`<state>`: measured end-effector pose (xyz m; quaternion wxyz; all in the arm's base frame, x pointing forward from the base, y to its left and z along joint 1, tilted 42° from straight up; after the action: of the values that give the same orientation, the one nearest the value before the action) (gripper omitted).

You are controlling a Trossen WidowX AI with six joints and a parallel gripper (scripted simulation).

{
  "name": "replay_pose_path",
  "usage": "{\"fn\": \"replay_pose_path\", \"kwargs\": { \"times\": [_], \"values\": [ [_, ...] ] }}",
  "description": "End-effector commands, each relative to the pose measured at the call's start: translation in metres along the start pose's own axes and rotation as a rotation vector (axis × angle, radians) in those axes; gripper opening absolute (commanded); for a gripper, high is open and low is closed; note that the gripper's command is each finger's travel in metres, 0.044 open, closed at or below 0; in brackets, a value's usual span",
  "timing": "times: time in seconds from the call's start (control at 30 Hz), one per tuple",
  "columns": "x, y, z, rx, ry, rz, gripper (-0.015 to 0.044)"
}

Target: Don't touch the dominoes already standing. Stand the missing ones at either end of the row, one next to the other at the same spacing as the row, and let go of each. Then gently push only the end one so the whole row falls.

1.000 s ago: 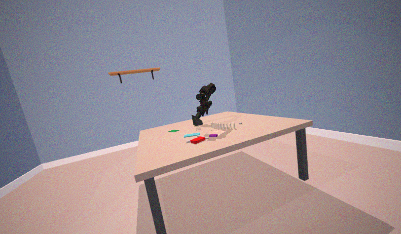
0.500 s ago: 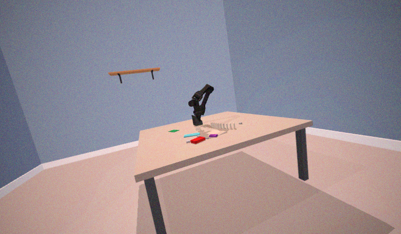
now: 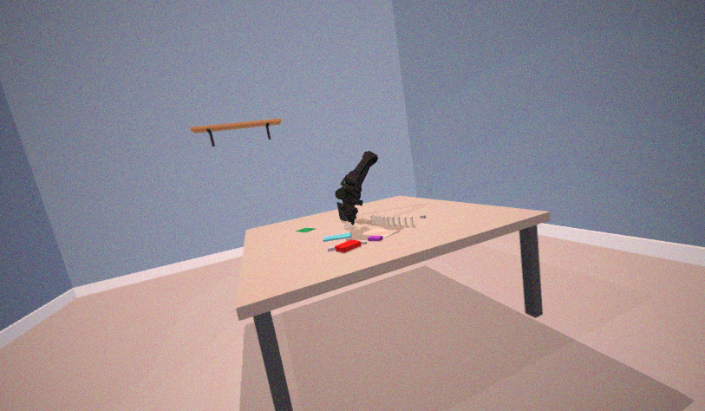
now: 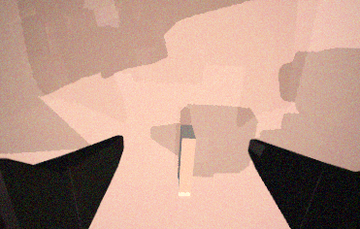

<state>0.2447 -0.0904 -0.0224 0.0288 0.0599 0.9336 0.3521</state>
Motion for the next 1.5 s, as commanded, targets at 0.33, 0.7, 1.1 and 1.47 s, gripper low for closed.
{"fn": "replay_pose_path", "kwargs": {
  "times": [0.33, 0.7, 1.1, 1.47],
  "values": [
    [0.001, 0.000, 0.015, -0.005, -0.006, 0.007, 0.0440],
    [0.001, 0.000, 0.015, -0.005, -0.006, 0.007, 0.0177],
    [0.001, 0.000, 0.015, -0.005, -0.006, 0.007, 0.0026],
    [0.001, 0.006, -0.098, 0.000, -0.005, 0.008, 0.0026]
  ]
}}
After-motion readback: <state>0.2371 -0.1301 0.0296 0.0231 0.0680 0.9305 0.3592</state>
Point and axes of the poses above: the point midway between the two fingers, 35 mm back from their tips, its own z axis out along the fingers, its own x axis across the jaws, y = z × x, the point moved 4 cm from there along -z, back along the fingers, and after that the axes turned 6 degrees about -z, right-handed, at the moved point
